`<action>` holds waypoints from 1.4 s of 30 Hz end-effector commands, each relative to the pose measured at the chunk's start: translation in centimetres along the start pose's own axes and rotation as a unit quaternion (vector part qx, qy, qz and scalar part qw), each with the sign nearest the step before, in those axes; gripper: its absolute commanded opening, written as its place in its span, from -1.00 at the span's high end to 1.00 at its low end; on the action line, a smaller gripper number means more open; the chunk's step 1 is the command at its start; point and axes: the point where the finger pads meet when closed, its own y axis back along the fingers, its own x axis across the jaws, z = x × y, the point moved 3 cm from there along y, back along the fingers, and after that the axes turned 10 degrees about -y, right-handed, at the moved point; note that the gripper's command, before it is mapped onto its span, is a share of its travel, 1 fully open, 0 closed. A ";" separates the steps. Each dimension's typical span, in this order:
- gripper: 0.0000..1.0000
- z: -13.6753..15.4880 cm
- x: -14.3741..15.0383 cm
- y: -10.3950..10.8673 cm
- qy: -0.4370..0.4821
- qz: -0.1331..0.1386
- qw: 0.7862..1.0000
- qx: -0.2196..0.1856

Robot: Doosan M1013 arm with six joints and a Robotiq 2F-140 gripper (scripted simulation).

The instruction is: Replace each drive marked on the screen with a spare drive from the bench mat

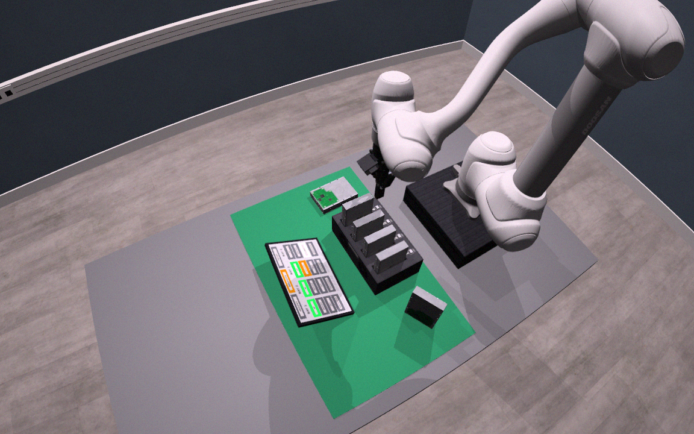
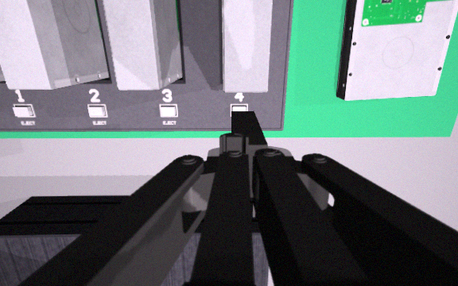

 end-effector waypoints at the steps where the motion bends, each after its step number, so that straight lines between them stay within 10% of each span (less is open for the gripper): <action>1: 0.80 -0.1 0.0 1.3 0.000 0.000 1.000 0.001; 32: 0.80 -1.3 -0.1 5.1 -0.128 0.000 0.992 0.001; 42: 0.80 -5.8 -0.8 5.2 -0.422 -0.010 0.907 0.001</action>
